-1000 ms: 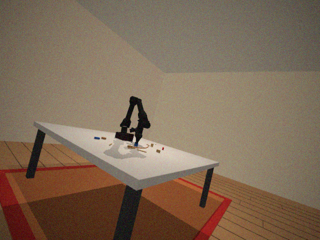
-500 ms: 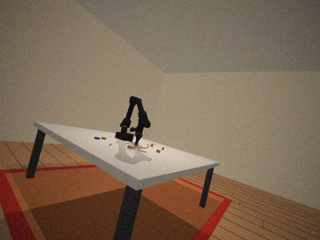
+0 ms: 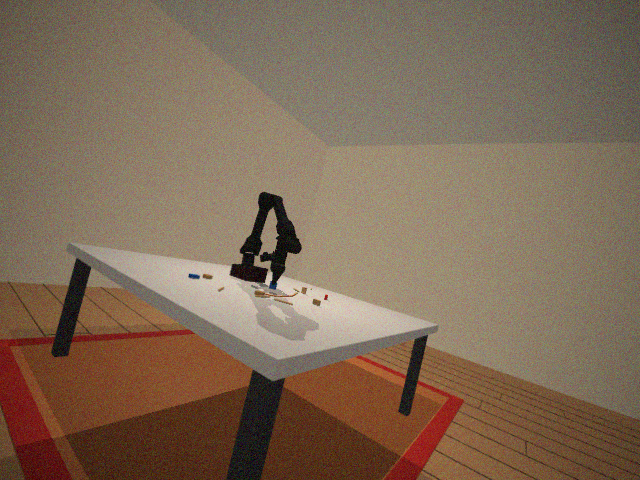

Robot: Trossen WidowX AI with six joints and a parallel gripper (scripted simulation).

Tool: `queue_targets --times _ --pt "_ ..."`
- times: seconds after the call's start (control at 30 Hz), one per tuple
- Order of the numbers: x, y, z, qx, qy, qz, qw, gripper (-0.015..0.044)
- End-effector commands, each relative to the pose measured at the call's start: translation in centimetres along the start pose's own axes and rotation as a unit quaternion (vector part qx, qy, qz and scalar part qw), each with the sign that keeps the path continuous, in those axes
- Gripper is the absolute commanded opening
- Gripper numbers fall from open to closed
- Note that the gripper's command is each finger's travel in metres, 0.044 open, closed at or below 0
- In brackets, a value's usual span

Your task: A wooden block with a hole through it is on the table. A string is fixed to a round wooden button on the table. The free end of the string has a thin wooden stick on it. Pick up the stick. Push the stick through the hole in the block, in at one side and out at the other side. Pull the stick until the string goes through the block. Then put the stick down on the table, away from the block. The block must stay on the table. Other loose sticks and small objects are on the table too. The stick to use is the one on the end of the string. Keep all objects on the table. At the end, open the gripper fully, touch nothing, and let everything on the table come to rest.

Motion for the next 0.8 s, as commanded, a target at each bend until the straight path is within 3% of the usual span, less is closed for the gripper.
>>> queue_targets --times 0.0,0.77 --pt "0.0 0.0 -0.7 -0.001 0.022 0.001 1.000 0.0000" --pt "-1.7 -0.5 -6.1 -0.001 0.194 -0.013 0.981 0.0000"
Point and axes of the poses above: the point midway between the two fingers, 35 mm back from their tips, its own x axis back along the fingers, its own y axis across the jaws, z = x × y, the point moved 10 cm from there along x, back along the fingers, and after that the axes turned 5 degrees about x, right-handed, at the moved point
